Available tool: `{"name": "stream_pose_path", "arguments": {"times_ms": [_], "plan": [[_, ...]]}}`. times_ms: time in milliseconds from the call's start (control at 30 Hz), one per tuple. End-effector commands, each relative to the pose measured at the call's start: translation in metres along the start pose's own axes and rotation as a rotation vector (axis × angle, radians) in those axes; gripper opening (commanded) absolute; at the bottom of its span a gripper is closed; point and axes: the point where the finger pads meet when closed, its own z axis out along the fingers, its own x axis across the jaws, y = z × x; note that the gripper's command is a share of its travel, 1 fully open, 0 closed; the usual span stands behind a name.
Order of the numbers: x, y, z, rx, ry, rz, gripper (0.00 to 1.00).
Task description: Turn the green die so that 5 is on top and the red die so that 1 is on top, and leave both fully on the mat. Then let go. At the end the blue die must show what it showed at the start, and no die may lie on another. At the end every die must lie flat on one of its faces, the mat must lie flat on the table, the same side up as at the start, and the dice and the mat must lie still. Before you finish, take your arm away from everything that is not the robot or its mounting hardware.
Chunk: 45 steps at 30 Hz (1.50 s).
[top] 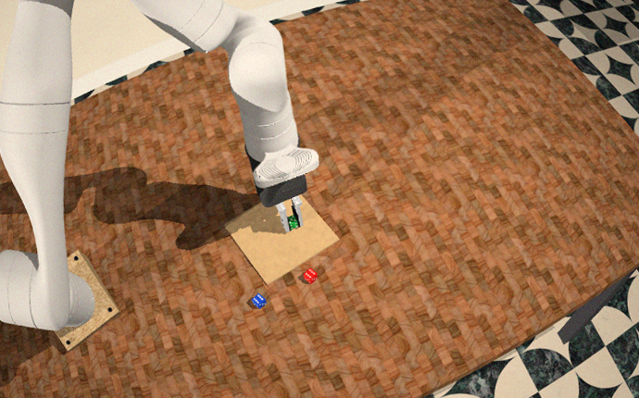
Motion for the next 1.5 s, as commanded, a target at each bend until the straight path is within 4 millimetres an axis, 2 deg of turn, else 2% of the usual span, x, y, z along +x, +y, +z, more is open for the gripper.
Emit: {"name": "stream_pose_path", "arguments": {"times_ms": [0,1467], "plan": [[-0.0005,0.0003,-0.0005,-0.001,-0.001,0.0,0.34],[-0.0005,0.0003,0.0032,-0.001,-0.001,0.0,0.34]]}}
